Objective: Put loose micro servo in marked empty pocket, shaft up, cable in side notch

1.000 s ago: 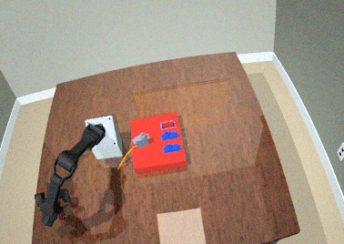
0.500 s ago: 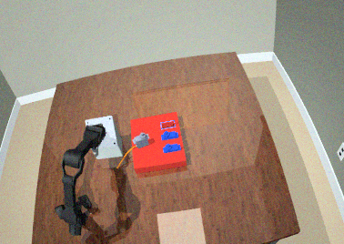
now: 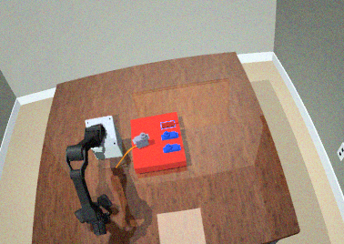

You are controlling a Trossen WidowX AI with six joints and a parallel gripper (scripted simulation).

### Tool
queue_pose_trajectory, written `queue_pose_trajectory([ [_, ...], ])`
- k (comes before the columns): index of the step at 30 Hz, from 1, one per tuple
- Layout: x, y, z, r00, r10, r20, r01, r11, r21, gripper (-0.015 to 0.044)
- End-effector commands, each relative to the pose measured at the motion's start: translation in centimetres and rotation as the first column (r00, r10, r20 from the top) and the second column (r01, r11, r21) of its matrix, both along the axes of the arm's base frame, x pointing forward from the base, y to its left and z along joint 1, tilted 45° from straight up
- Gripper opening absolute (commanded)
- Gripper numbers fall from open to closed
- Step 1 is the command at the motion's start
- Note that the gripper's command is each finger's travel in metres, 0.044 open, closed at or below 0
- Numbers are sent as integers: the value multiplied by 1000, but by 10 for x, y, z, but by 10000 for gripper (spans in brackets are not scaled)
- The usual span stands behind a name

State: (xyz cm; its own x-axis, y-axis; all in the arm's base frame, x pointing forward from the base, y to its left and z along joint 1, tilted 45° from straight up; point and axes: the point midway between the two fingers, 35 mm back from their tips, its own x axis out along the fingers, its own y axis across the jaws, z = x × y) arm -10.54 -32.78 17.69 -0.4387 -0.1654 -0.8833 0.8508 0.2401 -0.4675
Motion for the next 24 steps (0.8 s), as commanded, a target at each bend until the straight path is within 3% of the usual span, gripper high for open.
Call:
queue_pose_trajectory([
  [1, 22, -2, -4, 999, 51, 12, -51, 999, -2, 440],
  [6, 49, -1, -10, 995, 102, 7, -102, 995, 6, 440],
  [12, 119, 10, -28, 971, 240, 4, -240, 970, 28, 440],
  [24, 233, 75, -67, 841, 537, -60, -532, 842, 90, 440],
])
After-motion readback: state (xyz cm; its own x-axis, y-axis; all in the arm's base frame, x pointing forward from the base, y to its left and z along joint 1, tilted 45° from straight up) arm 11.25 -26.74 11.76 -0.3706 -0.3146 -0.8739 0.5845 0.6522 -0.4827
